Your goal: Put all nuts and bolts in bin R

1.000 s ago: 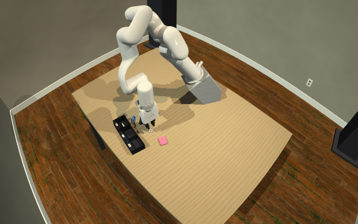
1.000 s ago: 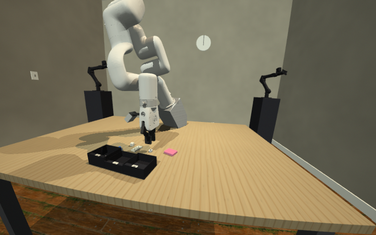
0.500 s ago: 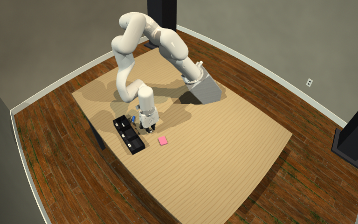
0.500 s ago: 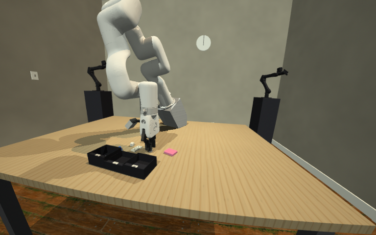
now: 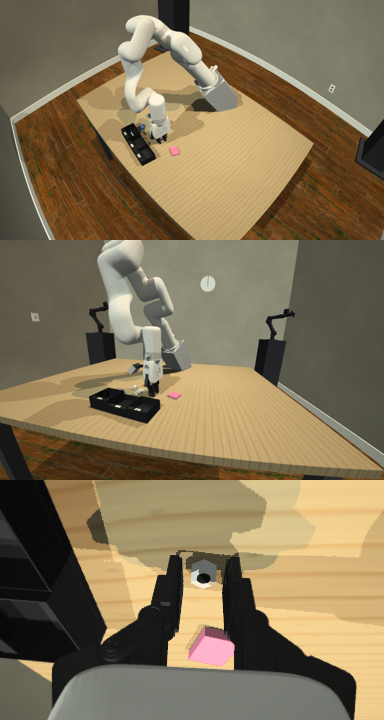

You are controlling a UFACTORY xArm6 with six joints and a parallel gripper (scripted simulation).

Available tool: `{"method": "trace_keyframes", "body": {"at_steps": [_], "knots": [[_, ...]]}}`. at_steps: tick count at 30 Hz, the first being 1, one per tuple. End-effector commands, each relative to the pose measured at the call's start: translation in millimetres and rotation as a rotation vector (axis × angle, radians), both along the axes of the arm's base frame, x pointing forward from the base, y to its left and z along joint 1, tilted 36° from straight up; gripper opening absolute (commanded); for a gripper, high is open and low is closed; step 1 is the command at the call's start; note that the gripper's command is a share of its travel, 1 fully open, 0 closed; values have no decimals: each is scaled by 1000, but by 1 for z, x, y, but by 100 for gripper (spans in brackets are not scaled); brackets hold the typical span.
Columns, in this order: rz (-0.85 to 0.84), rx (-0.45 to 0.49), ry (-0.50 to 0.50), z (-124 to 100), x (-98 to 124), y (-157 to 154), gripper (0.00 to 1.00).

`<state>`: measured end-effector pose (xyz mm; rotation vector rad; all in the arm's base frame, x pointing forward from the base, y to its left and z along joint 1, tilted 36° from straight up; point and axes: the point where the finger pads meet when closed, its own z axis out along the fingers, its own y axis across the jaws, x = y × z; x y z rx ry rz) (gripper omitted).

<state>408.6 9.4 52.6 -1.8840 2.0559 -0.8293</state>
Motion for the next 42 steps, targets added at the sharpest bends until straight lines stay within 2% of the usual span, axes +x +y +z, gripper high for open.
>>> {"method": "trace_keyframes", "body": {"at_steps": [1,10,11,42], "knots": [[1,1,-3,0,1,0,30],[1,1,-3,0,1,0,30],[1,1,-3,0,1,0,0],[1,1,-3,0,1,0,0]]}}
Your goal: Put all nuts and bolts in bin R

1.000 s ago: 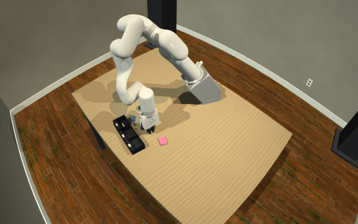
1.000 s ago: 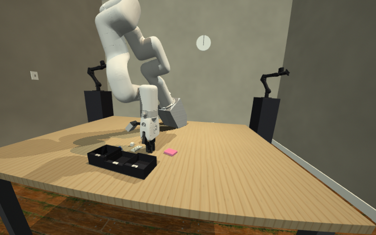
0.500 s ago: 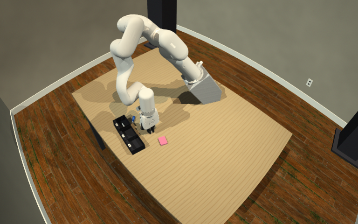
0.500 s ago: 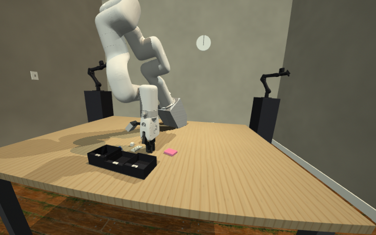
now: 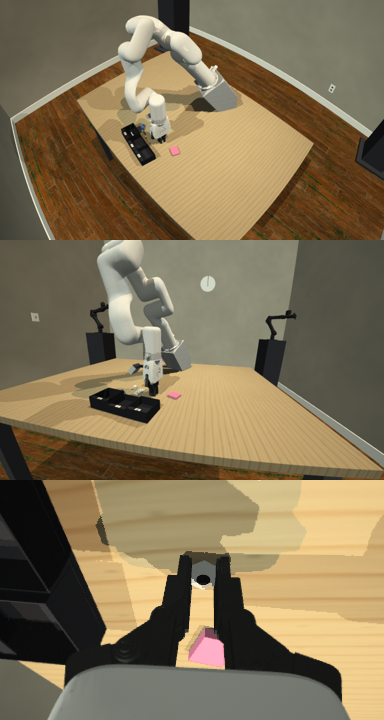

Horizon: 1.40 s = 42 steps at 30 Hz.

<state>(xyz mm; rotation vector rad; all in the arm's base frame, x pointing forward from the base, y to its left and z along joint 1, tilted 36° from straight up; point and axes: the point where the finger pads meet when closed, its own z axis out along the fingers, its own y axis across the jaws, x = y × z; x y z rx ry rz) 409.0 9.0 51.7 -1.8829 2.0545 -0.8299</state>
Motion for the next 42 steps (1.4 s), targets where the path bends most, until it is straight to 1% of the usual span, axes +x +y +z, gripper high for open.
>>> {"method": "trace_keyframes", "body": {"at_steps": [1,15,17,20,40,42], "knots": [[1,0,-1,3,-1,1,0],[1,0,-2,41,-26,13,0],[1,0,-2,41,-26,13,0],[1,0,-2,49,-31,15,0],[1,0,-2,49,-31,15,0],[1,0,-2,55,-35,17,0]]}}
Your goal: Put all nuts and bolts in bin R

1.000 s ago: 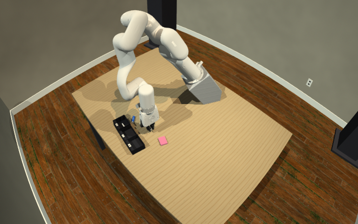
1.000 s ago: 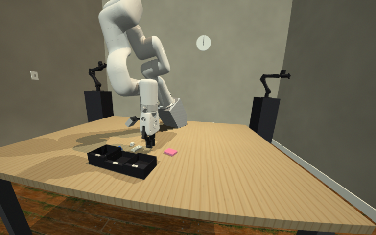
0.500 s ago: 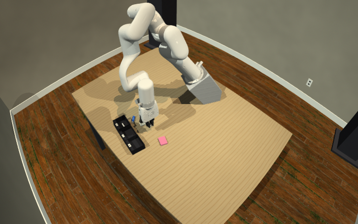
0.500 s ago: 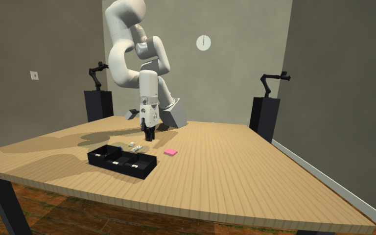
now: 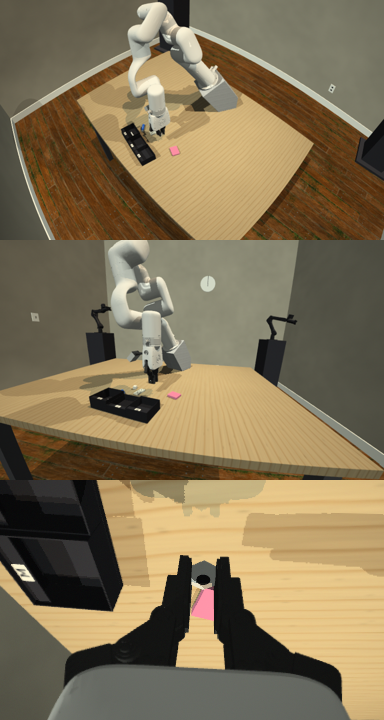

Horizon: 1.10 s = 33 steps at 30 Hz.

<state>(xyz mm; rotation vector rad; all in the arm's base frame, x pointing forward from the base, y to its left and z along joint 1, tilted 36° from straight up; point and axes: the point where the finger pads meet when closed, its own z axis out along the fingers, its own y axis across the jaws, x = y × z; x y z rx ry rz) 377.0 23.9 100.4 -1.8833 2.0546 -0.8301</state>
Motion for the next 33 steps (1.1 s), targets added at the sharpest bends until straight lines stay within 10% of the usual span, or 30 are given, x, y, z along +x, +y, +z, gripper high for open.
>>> {"method": "trace_keyframes", "body": {"at_steps": [1,33], "knots": [[1,1,-2,6,-3,2,0],[-47,31,-17,76,55,-102,0]]}}
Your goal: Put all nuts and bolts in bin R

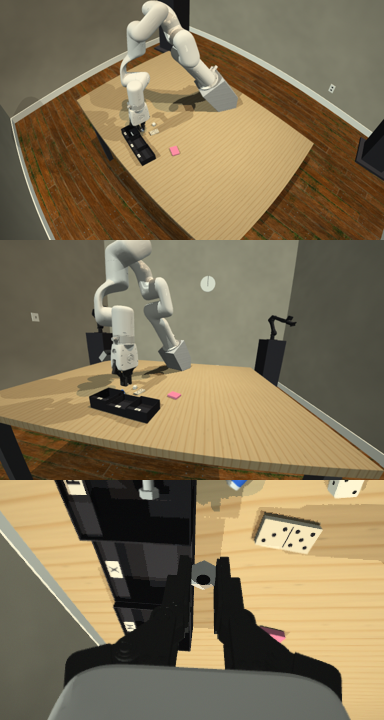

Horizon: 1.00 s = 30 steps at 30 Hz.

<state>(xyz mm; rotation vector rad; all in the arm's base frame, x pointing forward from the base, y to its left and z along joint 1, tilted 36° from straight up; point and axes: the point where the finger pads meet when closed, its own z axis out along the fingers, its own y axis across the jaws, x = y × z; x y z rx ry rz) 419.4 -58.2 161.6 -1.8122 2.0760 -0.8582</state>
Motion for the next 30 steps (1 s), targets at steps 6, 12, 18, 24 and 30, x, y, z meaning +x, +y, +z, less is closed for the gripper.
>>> {"method": "trace_keyframes", "body": {"at_steps": [6,12,18,24,30], "knots": [[-6,22,21,33,28,-47,0],[-6,22,21,37,32,-54,0],[-6,22,21,37,32,-52,0],[-6,22,21,35,30,-50,0],[-6,22,21,30,33,-52,0]]}}
